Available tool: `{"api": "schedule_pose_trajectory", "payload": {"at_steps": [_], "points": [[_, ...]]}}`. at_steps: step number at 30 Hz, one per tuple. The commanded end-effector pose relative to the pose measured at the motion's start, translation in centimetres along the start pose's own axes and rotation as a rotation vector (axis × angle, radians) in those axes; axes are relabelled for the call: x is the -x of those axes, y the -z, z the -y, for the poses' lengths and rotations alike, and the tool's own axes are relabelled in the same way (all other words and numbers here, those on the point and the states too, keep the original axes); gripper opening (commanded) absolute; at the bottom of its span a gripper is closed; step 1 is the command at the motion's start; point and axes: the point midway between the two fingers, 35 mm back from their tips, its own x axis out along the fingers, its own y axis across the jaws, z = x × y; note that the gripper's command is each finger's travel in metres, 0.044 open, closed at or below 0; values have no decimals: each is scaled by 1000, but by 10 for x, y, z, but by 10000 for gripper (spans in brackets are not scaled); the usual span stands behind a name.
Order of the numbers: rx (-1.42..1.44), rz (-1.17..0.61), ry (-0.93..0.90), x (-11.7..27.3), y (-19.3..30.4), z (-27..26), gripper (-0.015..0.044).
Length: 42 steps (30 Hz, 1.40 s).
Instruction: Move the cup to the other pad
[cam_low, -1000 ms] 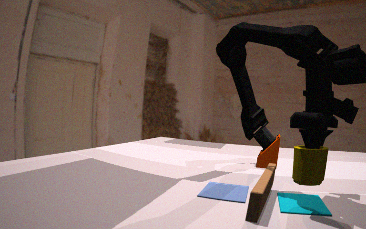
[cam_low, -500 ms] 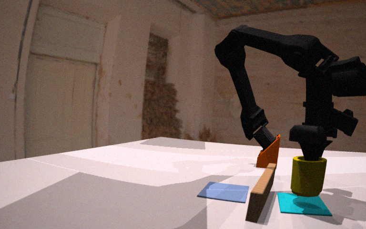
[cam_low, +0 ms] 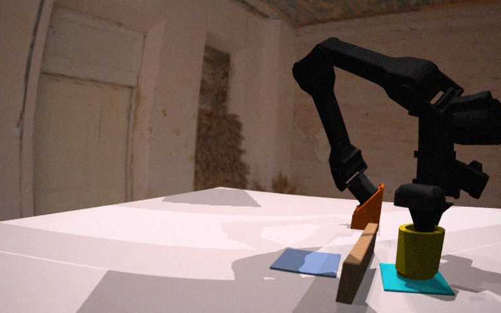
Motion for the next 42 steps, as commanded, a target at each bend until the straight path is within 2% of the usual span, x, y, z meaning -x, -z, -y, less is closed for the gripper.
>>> {"api": "schedule_pose_trajectory", "payload": {"at_steps": [1, 9, 15, 42], "points": [[-1, 0, 0, 0, 0, 0, 0], [-1, 0, 0, 0, 0, 0, 0], [-1, 0, 0, 0, 0, 0, 147], [4, 0, 2, 29, -2, 1, 147]]}}
